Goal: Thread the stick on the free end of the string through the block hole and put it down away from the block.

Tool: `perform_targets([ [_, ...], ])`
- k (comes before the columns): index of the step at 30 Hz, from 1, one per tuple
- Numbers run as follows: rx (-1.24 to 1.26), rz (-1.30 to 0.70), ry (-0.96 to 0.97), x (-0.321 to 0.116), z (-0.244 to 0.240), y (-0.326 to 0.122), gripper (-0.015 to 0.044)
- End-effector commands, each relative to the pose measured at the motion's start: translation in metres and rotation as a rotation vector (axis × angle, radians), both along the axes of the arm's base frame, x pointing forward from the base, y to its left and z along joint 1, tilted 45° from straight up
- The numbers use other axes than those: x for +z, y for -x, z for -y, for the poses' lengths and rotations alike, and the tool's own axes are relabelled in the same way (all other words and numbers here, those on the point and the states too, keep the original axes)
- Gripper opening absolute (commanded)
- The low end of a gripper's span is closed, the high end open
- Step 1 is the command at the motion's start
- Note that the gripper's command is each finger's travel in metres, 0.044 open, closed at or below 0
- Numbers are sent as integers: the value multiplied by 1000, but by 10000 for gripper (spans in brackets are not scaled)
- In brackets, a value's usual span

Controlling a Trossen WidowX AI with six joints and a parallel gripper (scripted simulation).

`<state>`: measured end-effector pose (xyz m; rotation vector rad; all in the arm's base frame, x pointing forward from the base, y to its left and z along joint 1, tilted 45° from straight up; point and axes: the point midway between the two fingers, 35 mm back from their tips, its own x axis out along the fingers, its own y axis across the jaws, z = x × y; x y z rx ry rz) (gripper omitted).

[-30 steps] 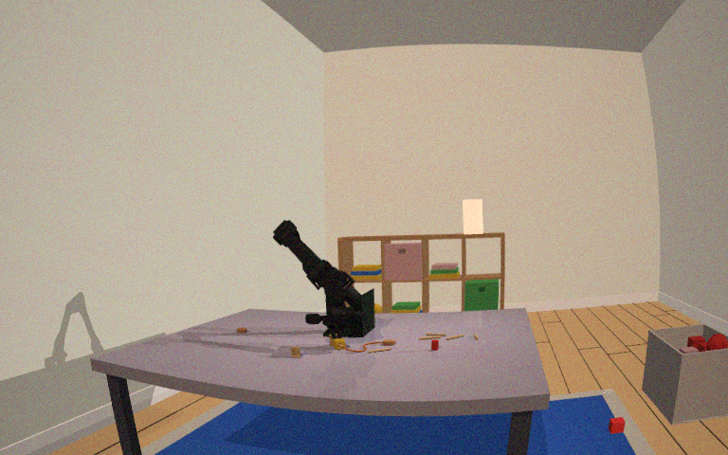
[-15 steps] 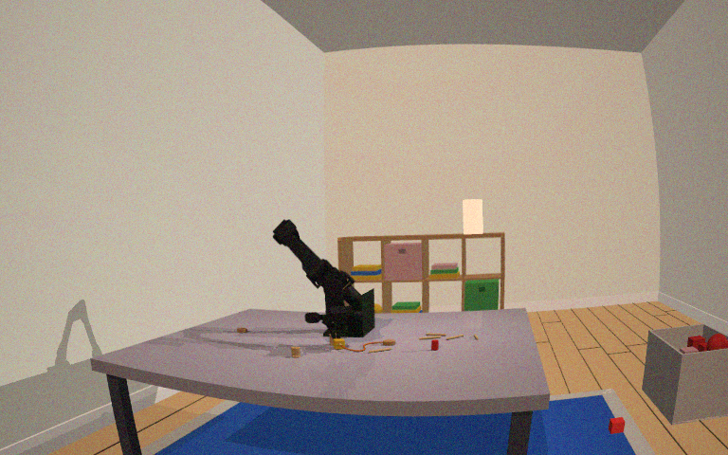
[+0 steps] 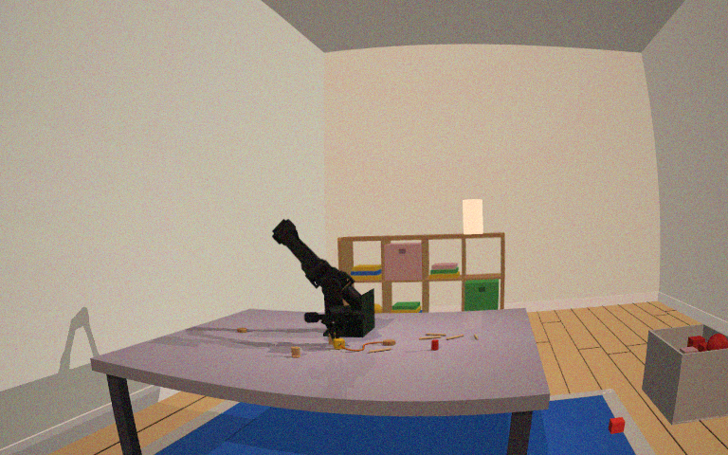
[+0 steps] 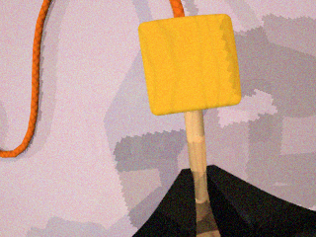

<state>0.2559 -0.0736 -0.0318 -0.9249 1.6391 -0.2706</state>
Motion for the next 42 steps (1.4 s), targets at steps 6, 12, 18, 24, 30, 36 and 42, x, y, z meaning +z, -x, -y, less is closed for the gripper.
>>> perform_targets([
  [6,1,-7,2,2,4,10,0],
  [12,0,-7,1,4,5,16,0],
  [18,0,-8,1,6,7,21,0],
  [24,0,-8,0,8,9,27,0],
  [30,-2,-10,0,9,9,33,0],
  [36,-2,-10,0,11,11,39,0],
  [42,-2,-10,-1,13,13,44,0],
])
